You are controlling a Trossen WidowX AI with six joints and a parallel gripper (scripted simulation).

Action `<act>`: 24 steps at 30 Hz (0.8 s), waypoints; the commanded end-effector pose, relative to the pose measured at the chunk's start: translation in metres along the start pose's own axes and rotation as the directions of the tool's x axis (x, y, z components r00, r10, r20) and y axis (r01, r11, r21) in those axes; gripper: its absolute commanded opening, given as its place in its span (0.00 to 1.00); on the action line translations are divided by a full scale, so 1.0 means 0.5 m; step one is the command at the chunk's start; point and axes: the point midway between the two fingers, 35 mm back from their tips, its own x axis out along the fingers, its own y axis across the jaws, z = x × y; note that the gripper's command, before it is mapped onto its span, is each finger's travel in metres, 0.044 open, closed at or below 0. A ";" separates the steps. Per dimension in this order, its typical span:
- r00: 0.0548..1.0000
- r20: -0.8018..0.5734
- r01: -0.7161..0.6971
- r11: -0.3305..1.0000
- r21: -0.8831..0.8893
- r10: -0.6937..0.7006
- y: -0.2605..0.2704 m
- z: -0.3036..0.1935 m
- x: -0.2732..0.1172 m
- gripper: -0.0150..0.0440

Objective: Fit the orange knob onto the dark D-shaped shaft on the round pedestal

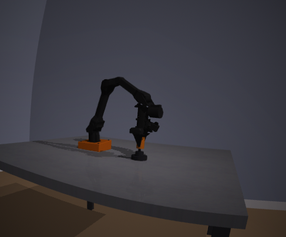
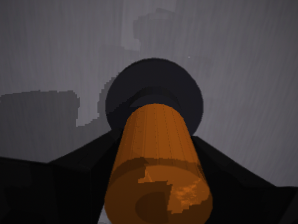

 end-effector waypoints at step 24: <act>1.000 0.008 0.007 0.978 -0.211 -0.006 0.000 -0.005 -0.007 0.25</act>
